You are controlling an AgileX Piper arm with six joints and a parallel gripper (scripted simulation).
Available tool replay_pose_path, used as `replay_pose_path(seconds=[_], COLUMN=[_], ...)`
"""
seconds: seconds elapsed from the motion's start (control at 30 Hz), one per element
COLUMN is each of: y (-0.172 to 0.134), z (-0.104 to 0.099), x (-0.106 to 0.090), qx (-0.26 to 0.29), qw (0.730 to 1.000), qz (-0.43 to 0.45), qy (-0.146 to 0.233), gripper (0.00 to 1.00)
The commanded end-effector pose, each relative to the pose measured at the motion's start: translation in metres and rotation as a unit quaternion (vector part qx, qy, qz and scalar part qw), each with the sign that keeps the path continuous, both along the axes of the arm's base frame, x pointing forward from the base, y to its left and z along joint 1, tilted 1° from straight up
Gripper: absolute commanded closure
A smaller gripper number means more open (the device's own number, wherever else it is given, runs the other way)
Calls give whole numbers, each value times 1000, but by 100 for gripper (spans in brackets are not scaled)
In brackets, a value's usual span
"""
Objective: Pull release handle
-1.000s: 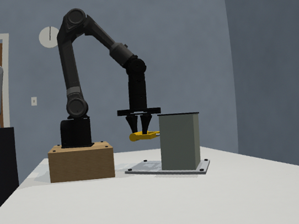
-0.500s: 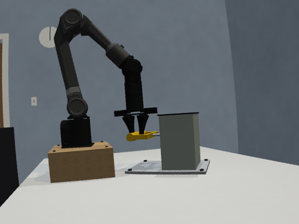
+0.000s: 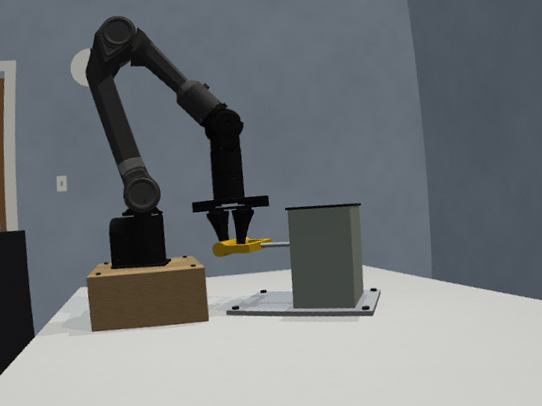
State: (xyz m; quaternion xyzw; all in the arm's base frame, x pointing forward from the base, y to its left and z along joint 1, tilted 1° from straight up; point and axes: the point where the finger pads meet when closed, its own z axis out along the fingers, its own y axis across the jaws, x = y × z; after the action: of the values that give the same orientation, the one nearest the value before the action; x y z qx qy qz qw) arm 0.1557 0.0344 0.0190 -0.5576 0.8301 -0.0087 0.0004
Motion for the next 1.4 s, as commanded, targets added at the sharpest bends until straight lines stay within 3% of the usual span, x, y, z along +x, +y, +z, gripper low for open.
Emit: replay_pose_path(seconds=[0.0, 1.37], y=[3, 6], z=[0, 0], x=[-10, -17], qx=[2, 2], qw=[1000, 1000], qz=[-1, -1], qy=[10, 10], gripper=[100, 100])
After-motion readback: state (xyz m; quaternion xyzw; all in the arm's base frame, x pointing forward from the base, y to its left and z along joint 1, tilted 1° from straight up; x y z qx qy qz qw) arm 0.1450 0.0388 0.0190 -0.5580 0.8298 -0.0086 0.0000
